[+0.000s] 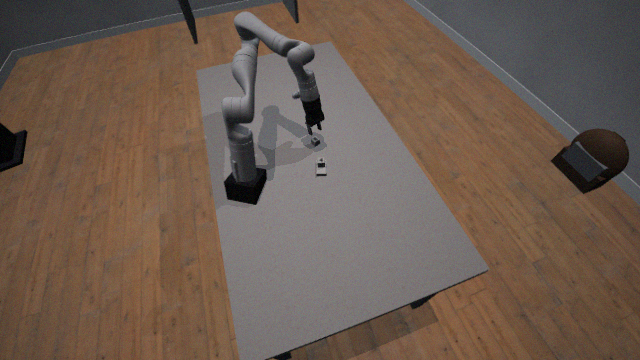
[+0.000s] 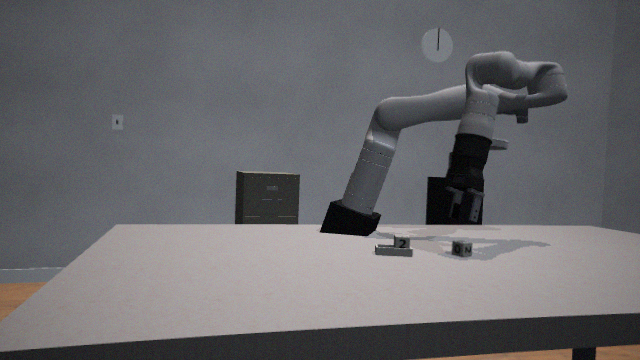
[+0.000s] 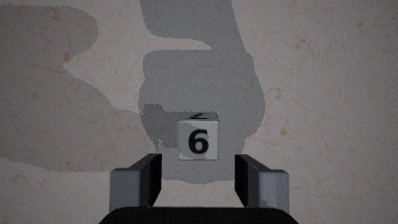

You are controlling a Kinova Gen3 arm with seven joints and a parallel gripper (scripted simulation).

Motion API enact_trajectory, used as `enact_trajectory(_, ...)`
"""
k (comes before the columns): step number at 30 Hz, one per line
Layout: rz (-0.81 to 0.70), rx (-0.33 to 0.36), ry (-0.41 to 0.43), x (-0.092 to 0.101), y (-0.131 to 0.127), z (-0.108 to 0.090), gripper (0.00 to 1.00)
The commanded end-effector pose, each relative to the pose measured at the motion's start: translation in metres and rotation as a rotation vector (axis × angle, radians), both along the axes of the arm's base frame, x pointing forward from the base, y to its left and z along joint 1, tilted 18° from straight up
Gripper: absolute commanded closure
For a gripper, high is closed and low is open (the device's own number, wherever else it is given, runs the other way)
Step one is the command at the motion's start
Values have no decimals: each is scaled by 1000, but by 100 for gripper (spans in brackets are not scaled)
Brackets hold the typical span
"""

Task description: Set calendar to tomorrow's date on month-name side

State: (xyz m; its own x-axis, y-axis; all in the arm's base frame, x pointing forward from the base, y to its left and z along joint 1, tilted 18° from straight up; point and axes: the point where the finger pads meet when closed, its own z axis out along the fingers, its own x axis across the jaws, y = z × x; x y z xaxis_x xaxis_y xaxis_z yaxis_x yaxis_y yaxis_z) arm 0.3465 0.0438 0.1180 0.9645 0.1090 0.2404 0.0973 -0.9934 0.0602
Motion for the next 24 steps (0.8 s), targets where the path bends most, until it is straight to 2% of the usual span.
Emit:
enact_trajectory(1, 2, -13, 1, 0, 1, -1, 10)
enact_trajectory(6, -13, -68, 5, -1, 1, -3, 10)
enact_trajectory(8, -13, -68, 5, -1, 1, -3, 10)
enact_trajectory(18, -49, -216, -18, -1, 3, -2, 10)
enact_trajectory(24, -56, -247, -29, 0, 4, 0, 10)
